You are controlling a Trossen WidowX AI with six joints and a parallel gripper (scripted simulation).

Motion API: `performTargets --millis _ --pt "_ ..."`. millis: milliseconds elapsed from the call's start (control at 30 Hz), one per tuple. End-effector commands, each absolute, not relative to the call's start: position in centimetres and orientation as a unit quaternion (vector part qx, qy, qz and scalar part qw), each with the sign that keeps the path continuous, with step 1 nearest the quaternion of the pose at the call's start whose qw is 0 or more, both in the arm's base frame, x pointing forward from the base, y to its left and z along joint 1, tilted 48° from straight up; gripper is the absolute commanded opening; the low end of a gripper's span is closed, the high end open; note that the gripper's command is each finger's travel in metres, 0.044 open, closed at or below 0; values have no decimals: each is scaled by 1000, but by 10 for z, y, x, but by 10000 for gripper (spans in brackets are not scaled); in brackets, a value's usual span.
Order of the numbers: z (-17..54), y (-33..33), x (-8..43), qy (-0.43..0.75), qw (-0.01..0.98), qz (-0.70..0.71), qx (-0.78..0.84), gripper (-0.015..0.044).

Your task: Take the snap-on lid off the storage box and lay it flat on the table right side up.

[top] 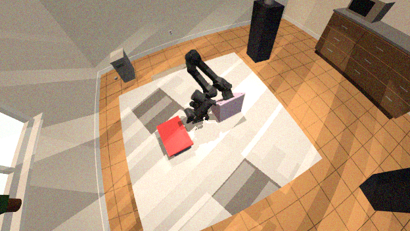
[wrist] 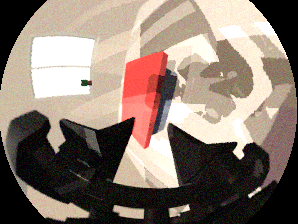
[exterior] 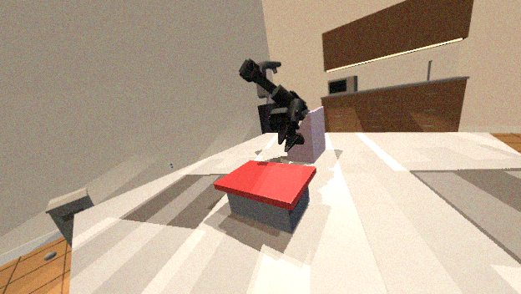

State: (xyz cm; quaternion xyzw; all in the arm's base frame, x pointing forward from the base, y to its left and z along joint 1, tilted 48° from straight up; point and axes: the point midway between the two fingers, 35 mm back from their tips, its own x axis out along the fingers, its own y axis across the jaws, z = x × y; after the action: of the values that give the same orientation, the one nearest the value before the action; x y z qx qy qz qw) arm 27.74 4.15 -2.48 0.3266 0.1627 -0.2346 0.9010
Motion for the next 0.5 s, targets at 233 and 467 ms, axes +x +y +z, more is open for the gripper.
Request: performTargets --millis 233,467 --pt "-32 36 285 167 901 -234 324 235" --pt "-36 34 294 167 901 -235 324 235"
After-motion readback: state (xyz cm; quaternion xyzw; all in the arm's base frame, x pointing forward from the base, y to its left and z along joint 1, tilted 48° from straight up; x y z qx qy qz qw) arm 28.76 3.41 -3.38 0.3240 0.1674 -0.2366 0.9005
